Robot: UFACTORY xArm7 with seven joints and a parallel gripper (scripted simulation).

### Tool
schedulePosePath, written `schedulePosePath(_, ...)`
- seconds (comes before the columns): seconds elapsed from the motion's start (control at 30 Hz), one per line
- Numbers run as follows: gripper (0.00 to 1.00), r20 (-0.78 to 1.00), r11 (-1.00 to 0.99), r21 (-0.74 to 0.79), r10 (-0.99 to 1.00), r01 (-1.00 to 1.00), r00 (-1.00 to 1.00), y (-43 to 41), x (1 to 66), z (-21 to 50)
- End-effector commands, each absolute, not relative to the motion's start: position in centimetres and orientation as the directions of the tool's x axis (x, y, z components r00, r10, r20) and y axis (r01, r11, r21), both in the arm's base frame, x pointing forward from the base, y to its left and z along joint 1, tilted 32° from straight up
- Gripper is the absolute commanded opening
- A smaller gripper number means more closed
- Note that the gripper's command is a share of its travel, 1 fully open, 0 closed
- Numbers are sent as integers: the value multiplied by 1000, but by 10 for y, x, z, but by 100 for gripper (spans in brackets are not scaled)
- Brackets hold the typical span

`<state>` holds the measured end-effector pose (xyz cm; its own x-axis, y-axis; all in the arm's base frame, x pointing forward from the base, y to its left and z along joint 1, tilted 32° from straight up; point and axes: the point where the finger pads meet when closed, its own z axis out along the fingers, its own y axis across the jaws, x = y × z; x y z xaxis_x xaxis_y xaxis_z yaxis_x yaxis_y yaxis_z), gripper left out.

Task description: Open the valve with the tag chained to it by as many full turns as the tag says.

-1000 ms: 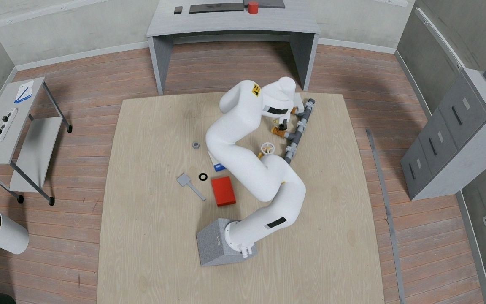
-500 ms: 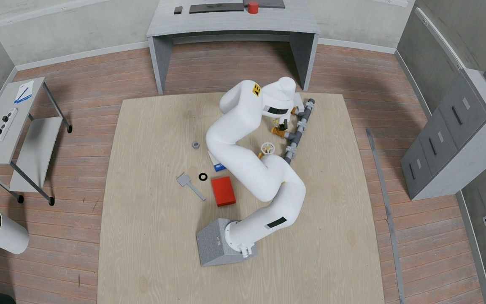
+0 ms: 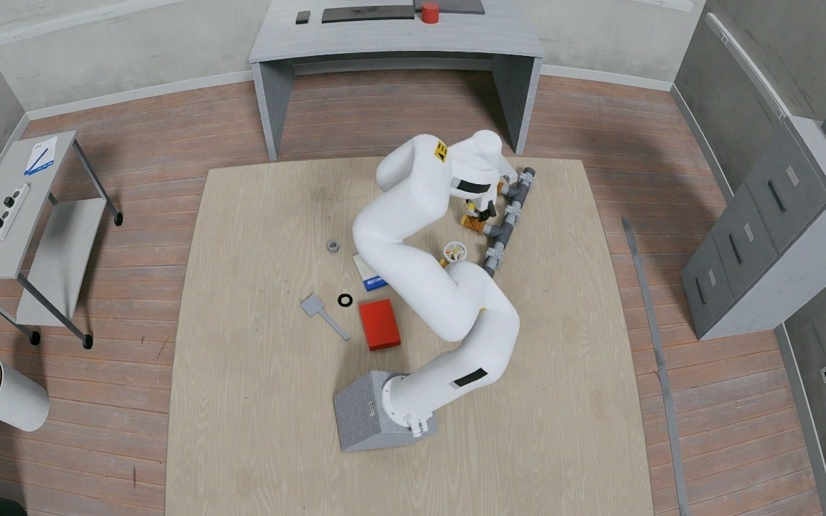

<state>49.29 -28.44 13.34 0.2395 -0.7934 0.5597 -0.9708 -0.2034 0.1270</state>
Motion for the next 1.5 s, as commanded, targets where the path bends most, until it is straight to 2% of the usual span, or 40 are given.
schedulePosePath(0.0,0,519,-388,243,-722,-889,457,-284,495,136)
schedulePosePath(0.13,0,490,-464,298,-676,-834,551,-284,495,136)
schedulePosePath(0.4,0,321,-700,477,-423,-531,847,-284,495,136)
schedulePosePath(0.6,0,165,-790,556,-202,-260,966,-284,495,136)
schedulePosePath(0.67,0,165,-790,556,-202,-260,966,-284,495,136)
schedulePosePath(0.7,0,84,-812,572,-84,-117,993,-284,495,136)
schedulePosePath(0.73,0,60,-814,576,-52,-77,997,-284,495,136)
schedulePosePath(0.93,0,-106,-794,574,172,202,979,-284,495,136)
schedulePosePath(1.17,0,-298,-685,505,432,525,851,-284,495,136)
schedulePosePath(1.23,0,-298,-685,505,432,525,851,-284,495,136)
schedulePosePath(1.27,0,-366,-615,456,530,643,765,-284,495,136)
schedulePosePath(1.47,0,-472,-450,341,678,825,564,-284,495,136)
